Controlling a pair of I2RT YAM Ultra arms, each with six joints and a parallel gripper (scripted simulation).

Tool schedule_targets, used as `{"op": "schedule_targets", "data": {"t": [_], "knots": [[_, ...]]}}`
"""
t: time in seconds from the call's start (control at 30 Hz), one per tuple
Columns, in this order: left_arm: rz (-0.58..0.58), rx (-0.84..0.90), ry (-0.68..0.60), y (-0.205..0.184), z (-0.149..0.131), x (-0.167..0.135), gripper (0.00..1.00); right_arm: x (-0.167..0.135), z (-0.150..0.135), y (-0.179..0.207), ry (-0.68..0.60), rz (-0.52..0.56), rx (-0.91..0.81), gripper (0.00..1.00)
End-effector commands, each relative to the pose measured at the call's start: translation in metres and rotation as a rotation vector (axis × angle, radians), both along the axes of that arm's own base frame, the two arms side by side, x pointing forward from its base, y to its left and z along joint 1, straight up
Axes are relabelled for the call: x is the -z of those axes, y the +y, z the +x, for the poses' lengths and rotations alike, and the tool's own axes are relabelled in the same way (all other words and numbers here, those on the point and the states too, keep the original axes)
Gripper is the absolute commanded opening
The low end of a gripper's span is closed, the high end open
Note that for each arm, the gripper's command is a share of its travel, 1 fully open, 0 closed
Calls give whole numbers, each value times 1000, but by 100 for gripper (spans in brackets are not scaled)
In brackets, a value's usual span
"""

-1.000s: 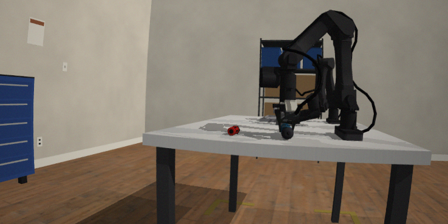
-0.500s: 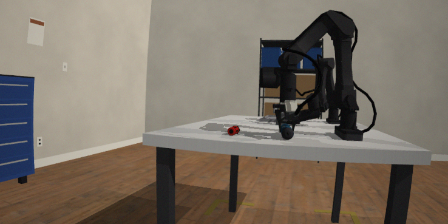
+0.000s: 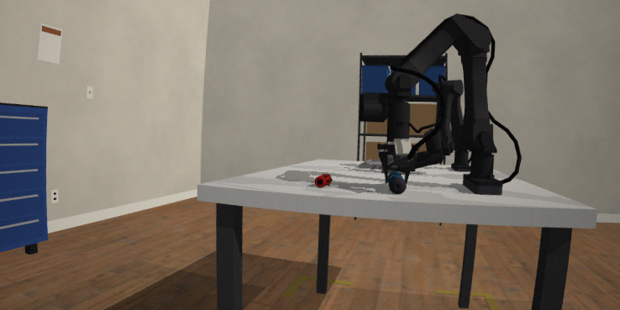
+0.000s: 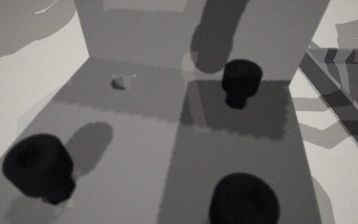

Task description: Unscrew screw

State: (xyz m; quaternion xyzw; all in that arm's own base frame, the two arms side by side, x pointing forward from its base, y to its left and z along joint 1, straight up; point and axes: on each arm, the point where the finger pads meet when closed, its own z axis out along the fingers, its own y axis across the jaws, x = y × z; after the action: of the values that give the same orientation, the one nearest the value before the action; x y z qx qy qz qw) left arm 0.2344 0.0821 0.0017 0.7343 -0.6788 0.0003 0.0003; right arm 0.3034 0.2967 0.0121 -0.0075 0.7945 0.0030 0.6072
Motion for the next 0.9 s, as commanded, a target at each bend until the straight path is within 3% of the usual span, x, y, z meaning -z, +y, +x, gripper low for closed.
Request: {"op": "schedule_targets", "data": {"t": [0.0, 0.4, 0.43, 0.87], "knots": [[5, 4, -10, 0, 2, -2, 49, -4, 1, 1, -8, 11, 5, 59], [5, 4, -10, 0, 2, -2, 49, -4, 1, 1, -8, 11, 5, 59], [5, 4, -10, 0, 2, -2, 57, -4, 1, 1, -8, 11, 5, 59], [5, 4, -10, 0, 2, -2, 57, -4, 1, 1, -8, 11, 5, 59]]}}
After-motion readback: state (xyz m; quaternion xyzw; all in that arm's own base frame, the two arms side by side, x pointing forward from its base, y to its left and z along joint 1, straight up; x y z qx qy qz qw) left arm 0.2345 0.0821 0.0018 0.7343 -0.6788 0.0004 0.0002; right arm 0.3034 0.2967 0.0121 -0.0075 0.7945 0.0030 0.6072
